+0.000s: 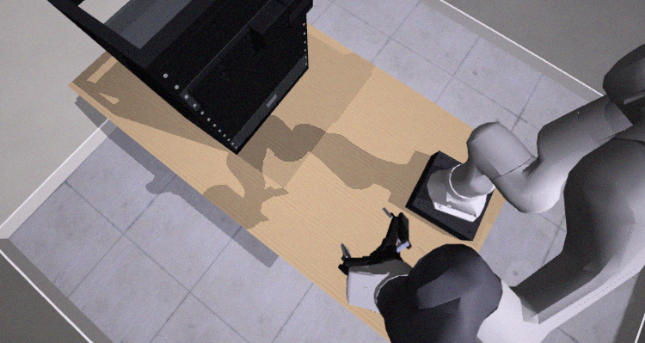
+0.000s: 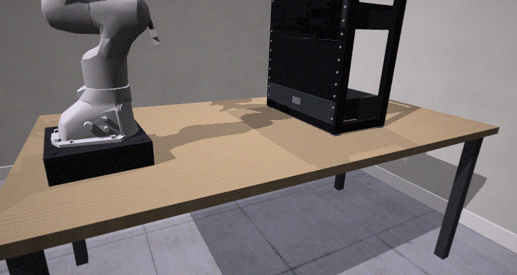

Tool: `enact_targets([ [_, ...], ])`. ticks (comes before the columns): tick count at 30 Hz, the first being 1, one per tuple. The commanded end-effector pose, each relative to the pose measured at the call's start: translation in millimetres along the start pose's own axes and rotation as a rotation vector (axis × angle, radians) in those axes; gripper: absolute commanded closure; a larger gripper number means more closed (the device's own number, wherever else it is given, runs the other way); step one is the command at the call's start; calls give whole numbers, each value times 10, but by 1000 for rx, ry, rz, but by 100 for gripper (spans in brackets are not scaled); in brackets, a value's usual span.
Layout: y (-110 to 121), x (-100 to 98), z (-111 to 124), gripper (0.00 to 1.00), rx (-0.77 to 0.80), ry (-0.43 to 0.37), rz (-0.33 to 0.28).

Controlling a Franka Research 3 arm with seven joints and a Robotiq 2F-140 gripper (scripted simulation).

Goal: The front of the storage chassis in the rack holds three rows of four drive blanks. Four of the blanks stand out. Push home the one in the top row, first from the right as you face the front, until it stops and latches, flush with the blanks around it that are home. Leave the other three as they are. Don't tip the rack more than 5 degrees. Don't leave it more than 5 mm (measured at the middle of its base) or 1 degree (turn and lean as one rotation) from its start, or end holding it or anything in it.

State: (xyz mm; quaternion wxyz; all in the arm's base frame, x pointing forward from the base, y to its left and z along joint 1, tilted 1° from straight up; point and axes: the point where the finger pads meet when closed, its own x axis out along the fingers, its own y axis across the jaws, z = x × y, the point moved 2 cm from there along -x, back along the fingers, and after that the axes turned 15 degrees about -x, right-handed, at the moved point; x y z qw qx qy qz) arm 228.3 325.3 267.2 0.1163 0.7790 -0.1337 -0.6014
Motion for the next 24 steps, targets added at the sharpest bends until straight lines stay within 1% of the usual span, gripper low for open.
enact_targets([
  [1, 0, -1, 0, 0, 0, 0, 0],
  [18, 0, -1, -3, 0, 0, 0, 0],
  [24, 11, -5, -55, 0, 7, -9, -1],
])
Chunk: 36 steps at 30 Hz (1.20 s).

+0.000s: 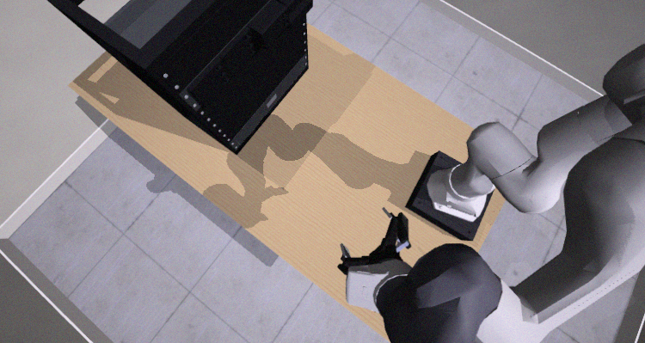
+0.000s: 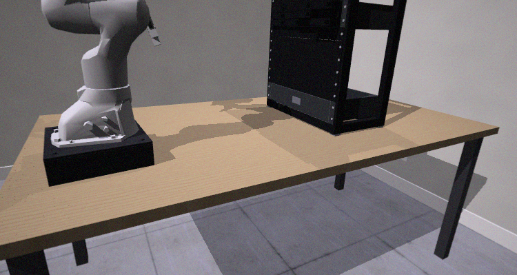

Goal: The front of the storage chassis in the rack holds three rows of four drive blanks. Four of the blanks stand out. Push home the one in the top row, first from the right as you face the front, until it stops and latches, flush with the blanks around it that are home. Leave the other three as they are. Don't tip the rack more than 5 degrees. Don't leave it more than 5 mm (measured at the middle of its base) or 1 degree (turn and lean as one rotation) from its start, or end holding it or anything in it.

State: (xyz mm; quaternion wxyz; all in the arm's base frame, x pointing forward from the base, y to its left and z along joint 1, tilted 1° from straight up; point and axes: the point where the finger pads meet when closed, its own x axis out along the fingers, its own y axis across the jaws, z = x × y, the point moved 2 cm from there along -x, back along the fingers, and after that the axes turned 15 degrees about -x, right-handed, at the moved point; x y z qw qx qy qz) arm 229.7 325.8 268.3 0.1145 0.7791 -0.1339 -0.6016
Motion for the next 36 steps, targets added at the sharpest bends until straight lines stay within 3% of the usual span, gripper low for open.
enact_targets([
  [1, 16, 1, -59, 0, 6, -11, 1],
  [10, 72, -15, -298, 0, 34, -49, -2],
  [16, 188, -28, -666, 0, 76, -104, -12],
  [23, 459, -23, -1258, 0, 145, -182, -39],
  [25, 459, -23, -1258, 0, 145, -182, -39],
  [36, 1266, 64, -2313, 0, 275, -292, -117],
])
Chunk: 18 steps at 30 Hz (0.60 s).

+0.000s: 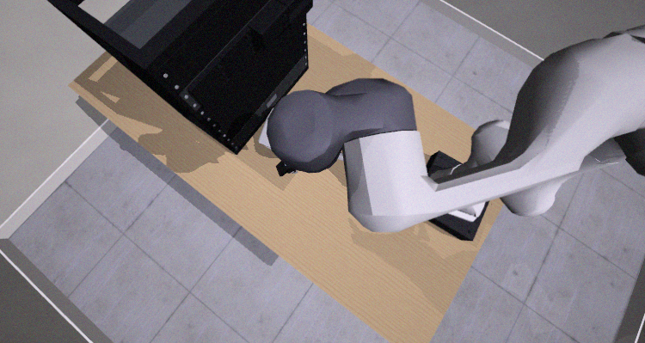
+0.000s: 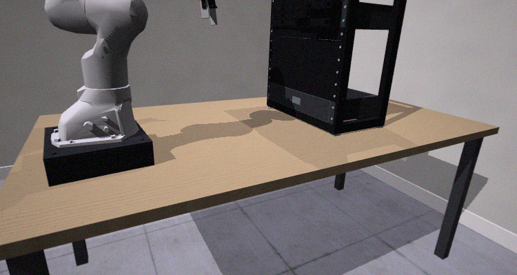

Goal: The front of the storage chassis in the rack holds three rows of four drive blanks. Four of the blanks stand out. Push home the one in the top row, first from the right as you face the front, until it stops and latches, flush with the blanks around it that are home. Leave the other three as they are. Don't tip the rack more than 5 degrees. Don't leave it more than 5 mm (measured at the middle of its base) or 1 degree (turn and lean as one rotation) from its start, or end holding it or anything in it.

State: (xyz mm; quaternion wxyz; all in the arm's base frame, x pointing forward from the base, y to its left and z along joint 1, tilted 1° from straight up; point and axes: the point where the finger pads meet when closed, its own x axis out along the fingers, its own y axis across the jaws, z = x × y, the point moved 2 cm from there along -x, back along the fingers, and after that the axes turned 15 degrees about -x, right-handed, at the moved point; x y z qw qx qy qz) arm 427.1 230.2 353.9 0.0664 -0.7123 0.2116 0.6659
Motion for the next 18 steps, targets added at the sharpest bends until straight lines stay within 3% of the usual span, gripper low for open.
enact_targets([
  [1, 193, -63, -380, 0, -59, -57, -15],
  [4, 383, -121, -710, 0, -26, -78, -41],
  [6, 383, -121, -710, 0, -26, -78, -41],
  [12, 809, -219, -1286, 0, 32, -105, -92],
  [18, 1220, -288, -1710, 0, 77, -116, -135],
])
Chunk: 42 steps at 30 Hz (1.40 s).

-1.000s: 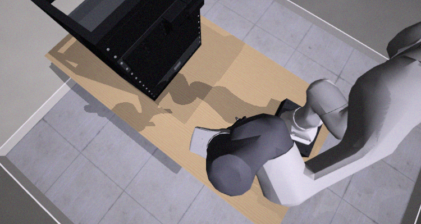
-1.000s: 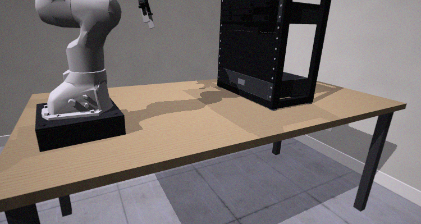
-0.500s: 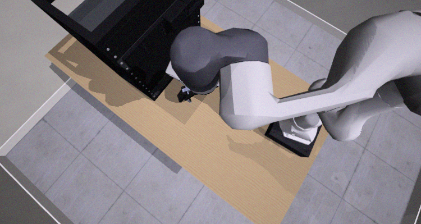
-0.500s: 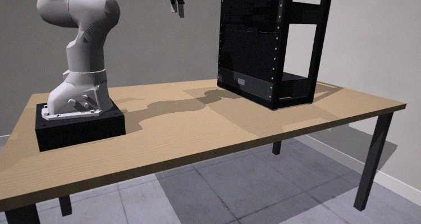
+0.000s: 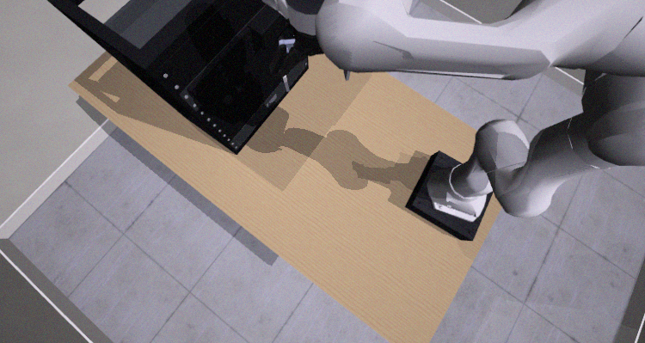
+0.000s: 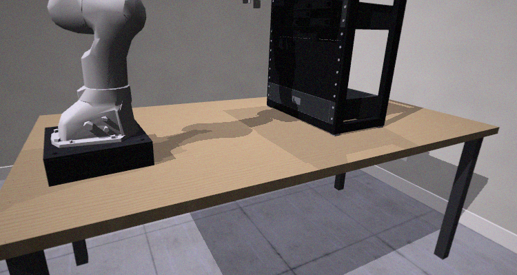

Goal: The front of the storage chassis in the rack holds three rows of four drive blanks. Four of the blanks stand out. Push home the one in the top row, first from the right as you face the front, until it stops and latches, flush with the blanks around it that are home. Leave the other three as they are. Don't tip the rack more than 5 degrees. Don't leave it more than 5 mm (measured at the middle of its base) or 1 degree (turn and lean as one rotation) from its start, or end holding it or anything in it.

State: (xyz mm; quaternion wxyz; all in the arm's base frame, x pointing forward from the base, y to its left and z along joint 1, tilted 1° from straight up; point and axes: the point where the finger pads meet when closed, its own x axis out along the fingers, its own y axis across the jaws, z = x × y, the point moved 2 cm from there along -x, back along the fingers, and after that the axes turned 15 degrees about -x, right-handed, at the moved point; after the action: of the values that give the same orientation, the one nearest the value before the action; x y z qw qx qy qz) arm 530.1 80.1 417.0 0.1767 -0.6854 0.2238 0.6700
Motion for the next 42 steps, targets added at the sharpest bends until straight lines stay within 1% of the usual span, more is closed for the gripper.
enact_targets([
  [1, 170, -65, -215, 0, -91, -37, -16],
  [3, 260, -102, -327, 0, -81, -38, -27],
  [5, 260, -102, -327, 0, -81, -38, -27],
  [10, 434, -169, -525, 0, -63, -39, -46],
  [15, 527, -203, -622, 0, -54, -38, -56],
  [31, 556, -211, -650, 0, -48, -34, -65],
  [37, 568, -203, -653, 0, -31, -11, -93],
  [39, 568, -203, -653, 0, -31, -11, -93],
  [42, 582, -194, -655, 0, -14, 9, -119],
])
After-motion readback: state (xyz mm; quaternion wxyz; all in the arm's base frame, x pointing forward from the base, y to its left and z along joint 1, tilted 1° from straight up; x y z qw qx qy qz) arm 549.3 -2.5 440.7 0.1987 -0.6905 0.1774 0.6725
